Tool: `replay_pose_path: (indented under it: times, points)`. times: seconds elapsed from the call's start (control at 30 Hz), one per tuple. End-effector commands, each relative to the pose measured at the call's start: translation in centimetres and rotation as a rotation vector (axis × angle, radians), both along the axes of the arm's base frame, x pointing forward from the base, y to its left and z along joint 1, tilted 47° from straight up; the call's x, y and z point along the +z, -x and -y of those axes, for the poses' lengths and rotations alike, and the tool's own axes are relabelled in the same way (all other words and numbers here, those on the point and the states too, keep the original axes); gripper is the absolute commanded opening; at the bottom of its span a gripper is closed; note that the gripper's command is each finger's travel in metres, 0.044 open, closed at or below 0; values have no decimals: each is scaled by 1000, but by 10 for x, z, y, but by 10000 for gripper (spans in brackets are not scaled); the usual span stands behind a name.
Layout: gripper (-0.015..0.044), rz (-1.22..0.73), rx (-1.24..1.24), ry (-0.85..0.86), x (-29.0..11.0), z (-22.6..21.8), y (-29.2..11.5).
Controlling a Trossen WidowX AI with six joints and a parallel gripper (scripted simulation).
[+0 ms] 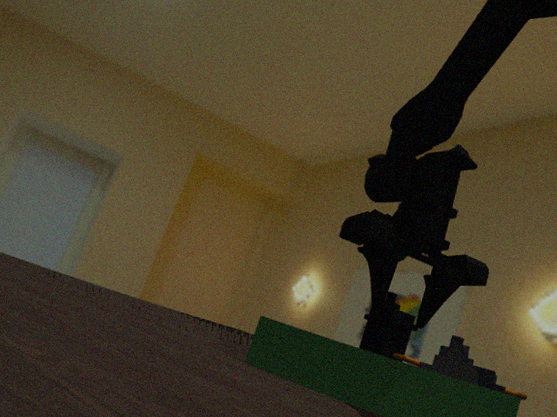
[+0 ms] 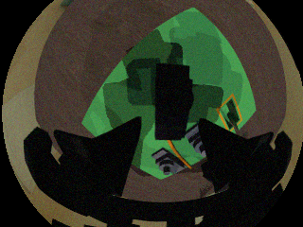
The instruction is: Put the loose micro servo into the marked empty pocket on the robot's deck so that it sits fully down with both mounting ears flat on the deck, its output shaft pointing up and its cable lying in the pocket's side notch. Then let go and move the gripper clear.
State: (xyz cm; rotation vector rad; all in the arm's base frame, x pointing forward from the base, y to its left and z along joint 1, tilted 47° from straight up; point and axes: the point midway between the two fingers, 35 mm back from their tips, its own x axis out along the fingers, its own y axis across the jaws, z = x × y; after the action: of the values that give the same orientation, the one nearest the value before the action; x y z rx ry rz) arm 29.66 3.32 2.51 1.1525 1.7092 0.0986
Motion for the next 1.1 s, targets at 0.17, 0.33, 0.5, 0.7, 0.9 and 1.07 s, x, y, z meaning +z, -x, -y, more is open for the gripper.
replay_pose_path:
  times: [0.17,0.33,0.5,0.7,0.9,1.07]
  points:
    - [112,-1,-6,-4,0,0,-1]
    - [39,-2,-6,-4,2,2,-1]
    - [0,-2,-6,-3,17,17,2]
    - [0,-2,-6,-3,21,21,6]
    - [0,-2,-6,-3,21,22,5]
    - [0,-2,-6,-3,17,25,-1]
